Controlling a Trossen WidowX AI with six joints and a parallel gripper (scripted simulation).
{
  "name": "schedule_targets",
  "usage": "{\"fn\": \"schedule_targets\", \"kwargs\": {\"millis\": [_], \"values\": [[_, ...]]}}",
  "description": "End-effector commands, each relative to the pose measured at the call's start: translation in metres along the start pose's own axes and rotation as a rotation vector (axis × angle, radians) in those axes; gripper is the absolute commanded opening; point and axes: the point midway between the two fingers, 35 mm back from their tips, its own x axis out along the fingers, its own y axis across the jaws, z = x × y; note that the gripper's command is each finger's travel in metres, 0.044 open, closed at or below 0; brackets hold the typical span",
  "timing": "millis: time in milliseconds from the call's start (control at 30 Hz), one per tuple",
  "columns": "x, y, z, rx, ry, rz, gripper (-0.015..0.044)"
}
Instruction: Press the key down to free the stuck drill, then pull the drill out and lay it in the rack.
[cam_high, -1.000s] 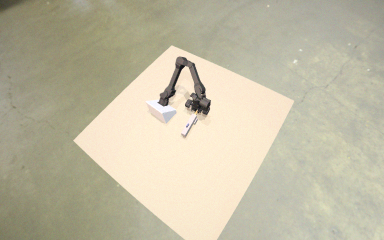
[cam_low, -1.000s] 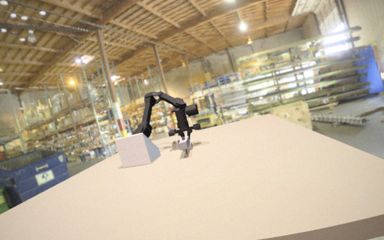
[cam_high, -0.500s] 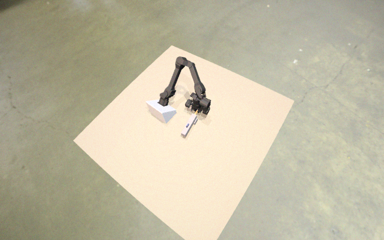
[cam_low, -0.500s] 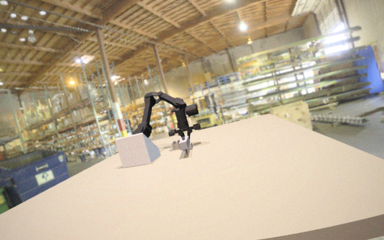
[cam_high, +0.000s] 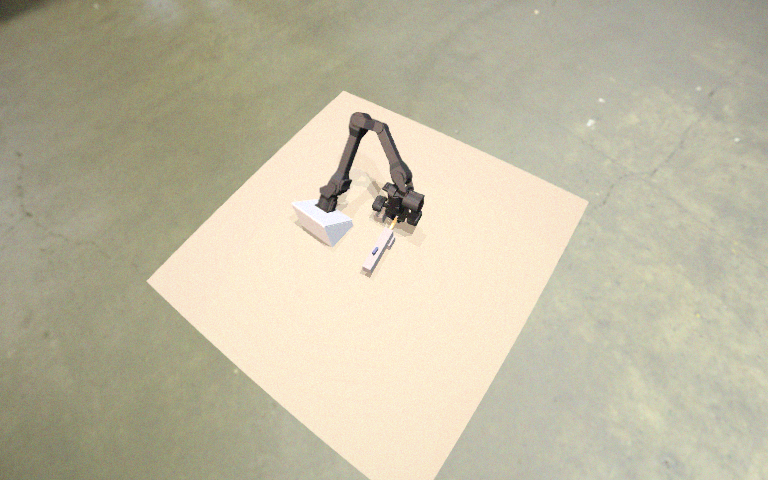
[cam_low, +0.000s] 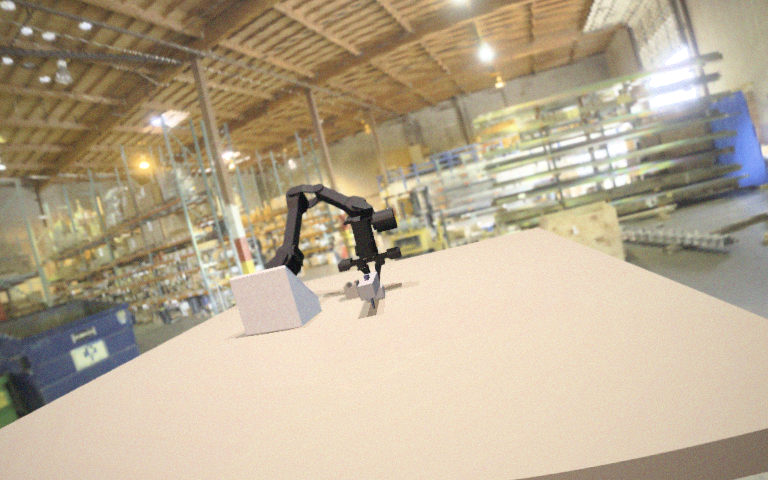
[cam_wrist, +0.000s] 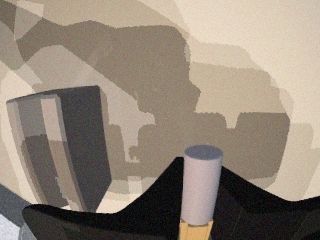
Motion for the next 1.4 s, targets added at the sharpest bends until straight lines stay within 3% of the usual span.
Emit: {"fn": "schedule_targets", "kwargs": {"millis": [0,1367], "values": [[-0.002,-0.001,0.008,-0.001,0.001,-0.007,0.0],[-0.005,0.0,0.051,-0.001,-0.002,-0.008,0.0]]}}
